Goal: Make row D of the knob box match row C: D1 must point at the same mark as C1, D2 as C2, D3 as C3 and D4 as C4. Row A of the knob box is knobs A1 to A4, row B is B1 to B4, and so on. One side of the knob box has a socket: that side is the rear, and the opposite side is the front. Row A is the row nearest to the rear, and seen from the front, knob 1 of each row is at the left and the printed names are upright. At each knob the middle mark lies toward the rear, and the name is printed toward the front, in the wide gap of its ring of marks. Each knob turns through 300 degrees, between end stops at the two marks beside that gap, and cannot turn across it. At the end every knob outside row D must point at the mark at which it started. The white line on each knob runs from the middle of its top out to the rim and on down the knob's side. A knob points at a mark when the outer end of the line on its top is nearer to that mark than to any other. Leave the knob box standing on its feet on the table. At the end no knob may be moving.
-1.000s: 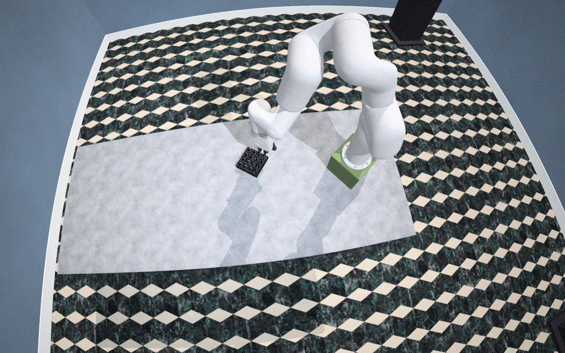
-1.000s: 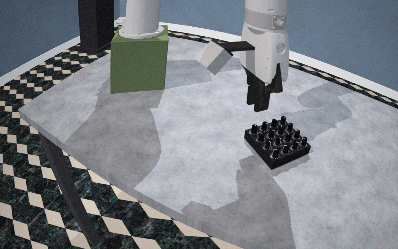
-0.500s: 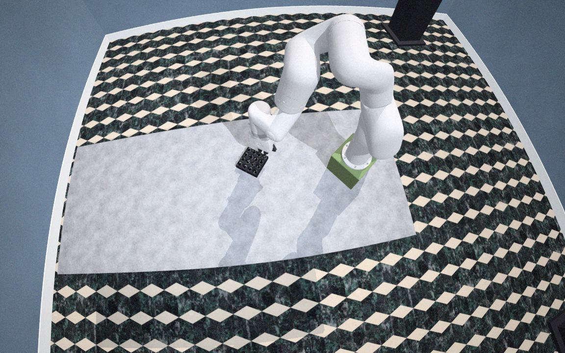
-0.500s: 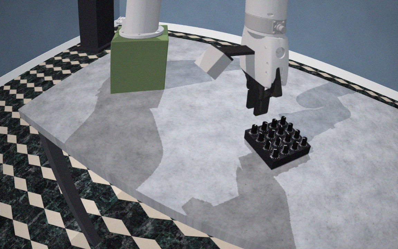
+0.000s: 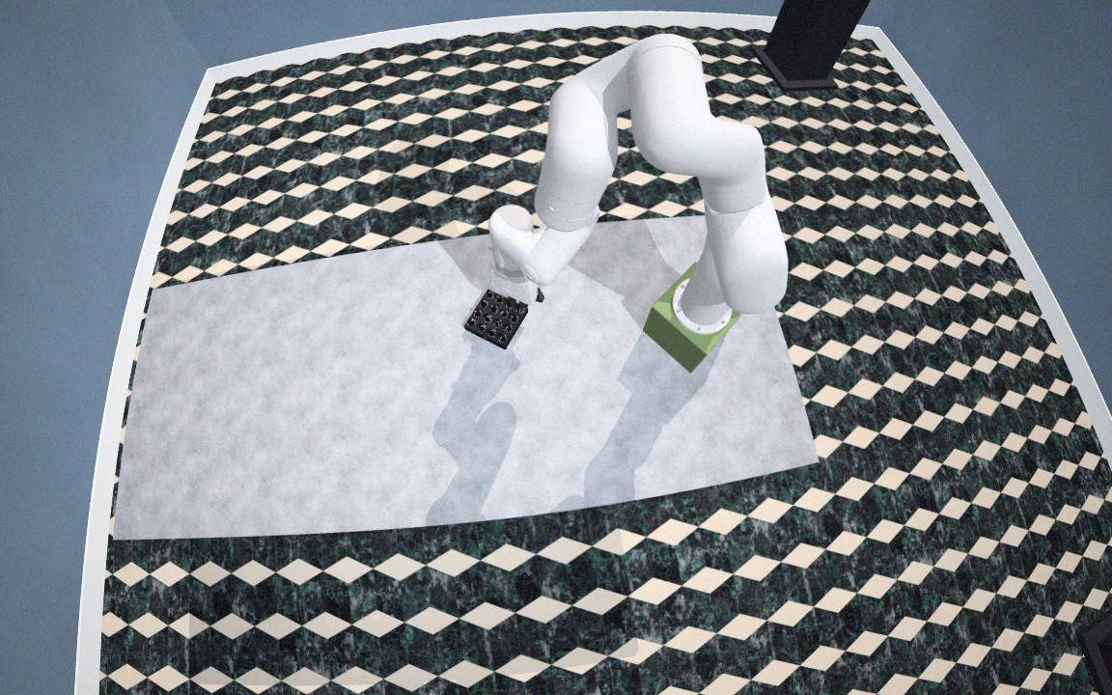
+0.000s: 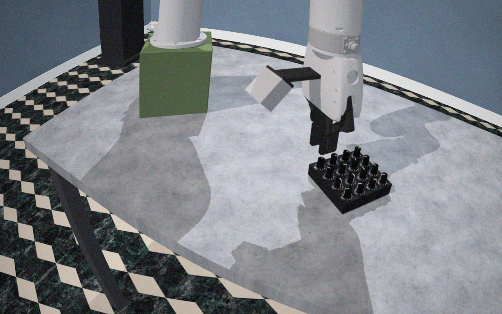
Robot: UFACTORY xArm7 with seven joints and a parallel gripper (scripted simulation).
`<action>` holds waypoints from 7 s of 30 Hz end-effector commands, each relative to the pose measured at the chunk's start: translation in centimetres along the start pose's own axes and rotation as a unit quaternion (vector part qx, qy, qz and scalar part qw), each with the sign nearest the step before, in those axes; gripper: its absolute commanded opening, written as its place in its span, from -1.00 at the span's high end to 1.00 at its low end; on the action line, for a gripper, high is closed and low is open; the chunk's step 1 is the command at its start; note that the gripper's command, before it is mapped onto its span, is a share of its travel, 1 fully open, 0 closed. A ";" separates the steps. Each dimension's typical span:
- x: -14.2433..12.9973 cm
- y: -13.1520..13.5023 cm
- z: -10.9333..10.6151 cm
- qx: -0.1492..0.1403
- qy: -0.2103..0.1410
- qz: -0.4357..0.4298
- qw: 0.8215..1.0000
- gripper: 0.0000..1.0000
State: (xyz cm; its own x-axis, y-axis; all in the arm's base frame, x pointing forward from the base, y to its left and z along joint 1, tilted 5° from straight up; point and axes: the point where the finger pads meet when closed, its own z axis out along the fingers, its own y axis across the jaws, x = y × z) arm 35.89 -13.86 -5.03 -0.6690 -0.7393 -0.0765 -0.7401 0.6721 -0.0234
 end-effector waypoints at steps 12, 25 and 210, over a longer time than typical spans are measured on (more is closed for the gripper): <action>-0.1 -0.2 1.2 0.002 -0.001 0.000 1.000 0.61; -0.1 -0.2 1.6 0.002 -0.001 0.000 1.000 0.61; -0.1 -0.2 2.8 0.001 -0.001 0.287 0.958 0.84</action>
State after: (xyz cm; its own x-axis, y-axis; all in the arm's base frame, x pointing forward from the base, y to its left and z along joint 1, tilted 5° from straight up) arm 36.14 -13.73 -7.88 -0.9461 -0.3124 -0.0849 -0.3149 0.9490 0.0174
